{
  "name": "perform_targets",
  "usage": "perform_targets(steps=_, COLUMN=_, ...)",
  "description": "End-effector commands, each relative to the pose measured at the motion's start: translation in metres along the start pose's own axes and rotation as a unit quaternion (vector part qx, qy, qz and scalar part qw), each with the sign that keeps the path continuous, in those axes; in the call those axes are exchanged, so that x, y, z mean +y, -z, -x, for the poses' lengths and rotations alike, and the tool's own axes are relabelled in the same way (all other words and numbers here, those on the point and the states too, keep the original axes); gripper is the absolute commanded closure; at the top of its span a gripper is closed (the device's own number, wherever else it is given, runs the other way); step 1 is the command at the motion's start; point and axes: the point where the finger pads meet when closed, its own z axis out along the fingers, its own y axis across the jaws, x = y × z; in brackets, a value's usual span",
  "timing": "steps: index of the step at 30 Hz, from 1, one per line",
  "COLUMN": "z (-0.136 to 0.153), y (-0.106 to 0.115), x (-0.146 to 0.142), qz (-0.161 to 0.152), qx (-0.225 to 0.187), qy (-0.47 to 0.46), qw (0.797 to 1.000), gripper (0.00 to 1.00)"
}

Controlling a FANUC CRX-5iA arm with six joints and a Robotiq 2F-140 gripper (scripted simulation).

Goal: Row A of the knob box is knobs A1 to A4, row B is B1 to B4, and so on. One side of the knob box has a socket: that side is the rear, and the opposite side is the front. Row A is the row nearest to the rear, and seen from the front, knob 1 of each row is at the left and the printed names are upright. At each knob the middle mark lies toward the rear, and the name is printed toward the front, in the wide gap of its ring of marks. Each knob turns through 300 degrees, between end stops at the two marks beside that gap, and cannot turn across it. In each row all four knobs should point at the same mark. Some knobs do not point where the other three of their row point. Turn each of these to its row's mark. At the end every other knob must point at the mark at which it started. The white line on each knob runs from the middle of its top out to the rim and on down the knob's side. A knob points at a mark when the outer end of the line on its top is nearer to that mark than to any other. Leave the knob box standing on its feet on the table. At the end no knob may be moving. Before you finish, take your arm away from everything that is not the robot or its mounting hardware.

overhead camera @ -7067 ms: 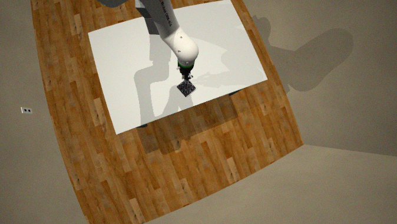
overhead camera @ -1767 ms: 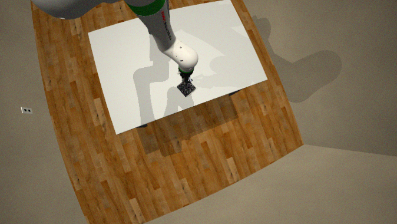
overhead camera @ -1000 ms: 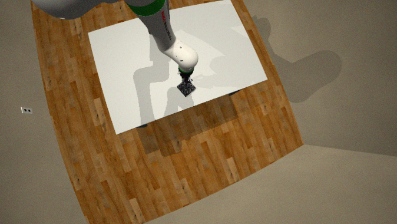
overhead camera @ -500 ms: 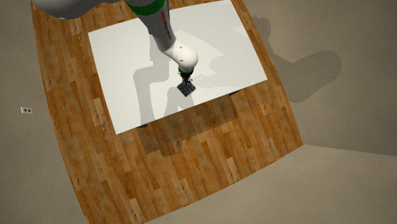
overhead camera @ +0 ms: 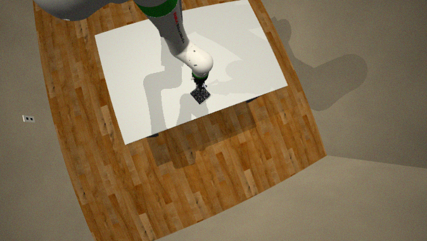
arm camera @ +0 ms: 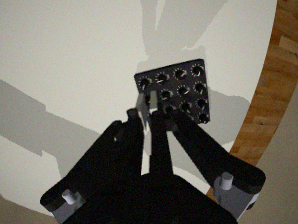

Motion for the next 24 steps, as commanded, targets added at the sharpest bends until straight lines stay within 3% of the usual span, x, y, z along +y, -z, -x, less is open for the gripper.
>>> perform_targets(steps=1, z=-0.0001, y=0.0001, x=0.0001, qz=0.0, qx=0.0, qy=0.0, qw=1.0, gripper=0.95)
perform_targets(steps=24, z=-0.0001, y=0.0001, x=0.0001, qz=0.0, qx=0.0, qy=0.038, qw=0.999, gripper=0.95)
